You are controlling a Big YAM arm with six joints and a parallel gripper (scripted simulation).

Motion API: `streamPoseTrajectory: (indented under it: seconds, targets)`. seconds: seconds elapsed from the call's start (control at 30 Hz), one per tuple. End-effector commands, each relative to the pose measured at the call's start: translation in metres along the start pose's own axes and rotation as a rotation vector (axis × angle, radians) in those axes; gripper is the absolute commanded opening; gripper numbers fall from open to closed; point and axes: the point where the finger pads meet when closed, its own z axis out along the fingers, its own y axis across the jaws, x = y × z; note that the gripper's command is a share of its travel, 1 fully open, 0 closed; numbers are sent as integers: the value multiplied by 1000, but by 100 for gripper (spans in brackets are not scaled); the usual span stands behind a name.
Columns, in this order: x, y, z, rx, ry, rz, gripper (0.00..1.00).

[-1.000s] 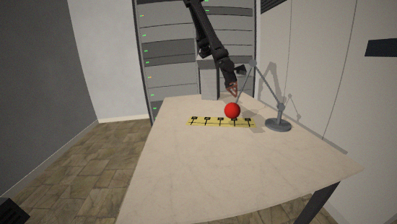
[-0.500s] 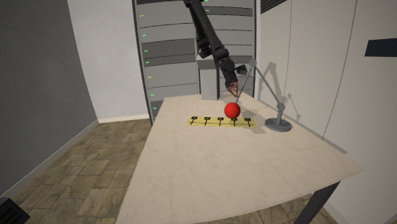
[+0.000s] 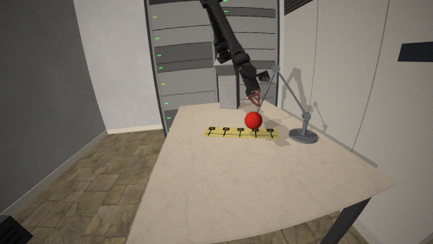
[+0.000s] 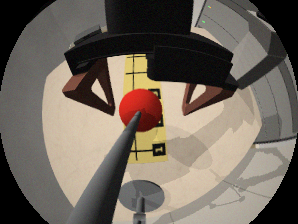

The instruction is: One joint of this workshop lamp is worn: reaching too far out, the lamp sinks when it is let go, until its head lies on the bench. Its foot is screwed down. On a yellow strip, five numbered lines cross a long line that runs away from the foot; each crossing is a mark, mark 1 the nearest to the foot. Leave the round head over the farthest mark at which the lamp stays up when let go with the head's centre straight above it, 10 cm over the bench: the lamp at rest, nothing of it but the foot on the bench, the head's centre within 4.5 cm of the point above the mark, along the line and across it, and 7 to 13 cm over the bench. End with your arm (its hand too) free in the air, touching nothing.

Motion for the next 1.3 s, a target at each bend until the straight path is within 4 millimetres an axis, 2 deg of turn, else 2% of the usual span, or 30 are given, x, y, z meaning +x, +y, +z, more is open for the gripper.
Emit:
streamPoseTrajectory:
  seconds: [0.0,0.4,1.27]
  targets:
    - [-19,-18,4,33,-23,5,100]
    - [-26,-24,7,33,-23,5,100]
    - [-25,-22,7,33,-23,5,100]
